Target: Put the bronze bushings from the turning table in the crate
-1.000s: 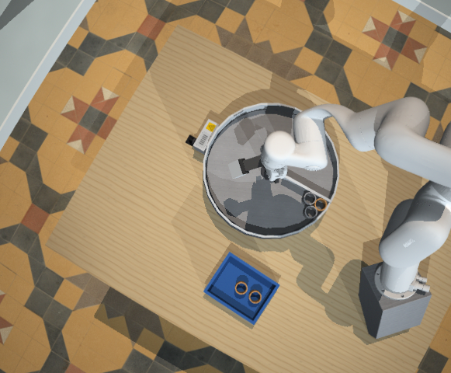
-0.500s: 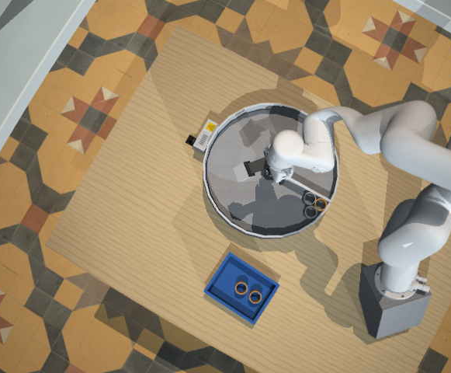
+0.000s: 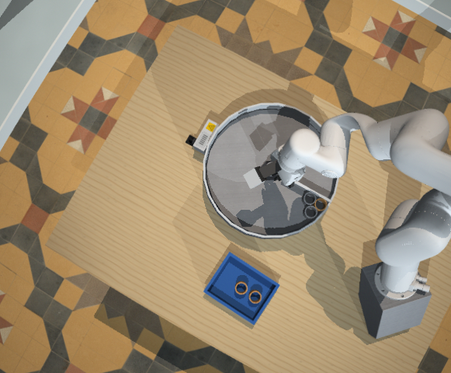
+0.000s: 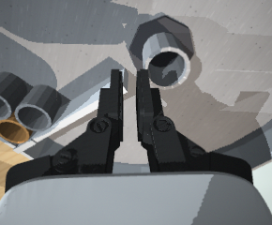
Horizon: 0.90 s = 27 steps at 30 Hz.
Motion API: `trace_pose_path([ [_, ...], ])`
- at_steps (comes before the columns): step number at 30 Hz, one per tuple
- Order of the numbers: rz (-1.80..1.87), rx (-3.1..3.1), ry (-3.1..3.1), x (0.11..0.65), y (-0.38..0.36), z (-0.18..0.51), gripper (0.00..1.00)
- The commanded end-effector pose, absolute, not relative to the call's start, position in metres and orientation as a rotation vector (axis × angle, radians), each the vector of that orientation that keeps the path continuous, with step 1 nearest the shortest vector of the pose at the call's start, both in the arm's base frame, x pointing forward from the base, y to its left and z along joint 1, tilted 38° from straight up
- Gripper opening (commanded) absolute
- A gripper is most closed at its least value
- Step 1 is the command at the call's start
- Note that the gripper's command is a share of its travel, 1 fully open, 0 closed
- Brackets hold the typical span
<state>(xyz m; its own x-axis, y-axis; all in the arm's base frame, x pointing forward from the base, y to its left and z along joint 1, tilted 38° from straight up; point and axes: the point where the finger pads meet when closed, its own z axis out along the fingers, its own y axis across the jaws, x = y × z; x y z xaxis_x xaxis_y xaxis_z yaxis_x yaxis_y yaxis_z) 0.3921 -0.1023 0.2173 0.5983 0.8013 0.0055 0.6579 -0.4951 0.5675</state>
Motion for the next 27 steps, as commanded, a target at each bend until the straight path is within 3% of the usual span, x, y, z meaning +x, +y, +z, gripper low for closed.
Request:
trace_pose_path([
  [1,0.399,2.301,1.248,0.385,-0.101,0.215,0.10],
  [27,0.525,2.178,1.692,0.339,-0.101,0.195,0.10],
])
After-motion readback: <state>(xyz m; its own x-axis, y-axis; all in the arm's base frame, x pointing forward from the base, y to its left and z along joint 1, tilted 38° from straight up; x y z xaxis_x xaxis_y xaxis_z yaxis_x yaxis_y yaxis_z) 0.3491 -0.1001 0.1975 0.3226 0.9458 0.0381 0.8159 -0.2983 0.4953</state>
